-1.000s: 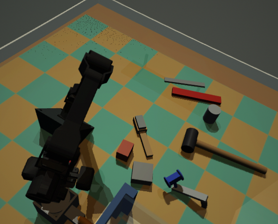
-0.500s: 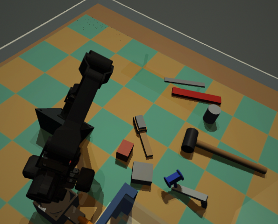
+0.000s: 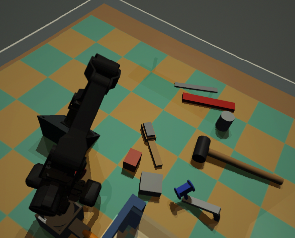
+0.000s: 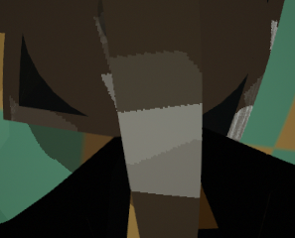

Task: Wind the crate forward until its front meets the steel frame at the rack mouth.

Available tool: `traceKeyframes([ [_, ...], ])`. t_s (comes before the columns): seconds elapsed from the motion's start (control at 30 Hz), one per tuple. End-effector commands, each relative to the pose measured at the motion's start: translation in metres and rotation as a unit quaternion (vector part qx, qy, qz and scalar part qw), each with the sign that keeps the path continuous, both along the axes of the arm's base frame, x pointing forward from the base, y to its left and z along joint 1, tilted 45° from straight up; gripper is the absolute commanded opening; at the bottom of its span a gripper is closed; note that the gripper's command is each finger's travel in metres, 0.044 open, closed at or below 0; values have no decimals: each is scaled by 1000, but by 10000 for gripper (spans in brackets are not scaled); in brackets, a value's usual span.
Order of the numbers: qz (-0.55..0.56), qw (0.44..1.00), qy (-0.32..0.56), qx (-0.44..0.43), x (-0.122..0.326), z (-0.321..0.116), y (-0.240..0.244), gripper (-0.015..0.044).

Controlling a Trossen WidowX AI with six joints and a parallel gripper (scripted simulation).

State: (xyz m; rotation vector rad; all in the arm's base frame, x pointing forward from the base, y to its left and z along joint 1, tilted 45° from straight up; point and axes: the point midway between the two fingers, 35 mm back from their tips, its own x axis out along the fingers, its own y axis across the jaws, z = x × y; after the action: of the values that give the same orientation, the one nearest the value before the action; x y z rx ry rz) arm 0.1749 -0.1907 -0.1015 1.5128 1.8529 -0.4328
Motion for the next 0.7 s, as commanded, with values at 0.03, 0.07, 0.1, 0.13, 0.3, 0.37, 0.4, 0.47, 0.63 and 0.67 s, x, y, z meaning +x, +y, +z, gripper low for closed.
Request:
traceKeyframes([
  [0.03, -2, 1000, 9, 1, 1, -3, 3, 0],
  [0.07, -2, 1000, 9, 1, 1, -3, 3, 0],
  [0.1, 0, 1000, 7, 1, 0, -3, 3, 0],
  [0.13, 5, 1000, 2, 2, 0, -3, 2, 0],
  [0.3, 13, 1000, -5, 2, -1, -3, 2, 0],
  [0.37, 13, 1000, -5, 2, -1, -3, 2, 0],
  [0.4, 13, 1000, -5, 2, -1, -3, 2, 0],
  [0.47, 13, 1000, -5, 2, -1, -3, 2, 0],
  [0.63, -3, 1000, 10, 1, 1, -3, 3, 0],
  [0.67, -3, 1000, 10, 1, 1, -3, 3, 0],
])
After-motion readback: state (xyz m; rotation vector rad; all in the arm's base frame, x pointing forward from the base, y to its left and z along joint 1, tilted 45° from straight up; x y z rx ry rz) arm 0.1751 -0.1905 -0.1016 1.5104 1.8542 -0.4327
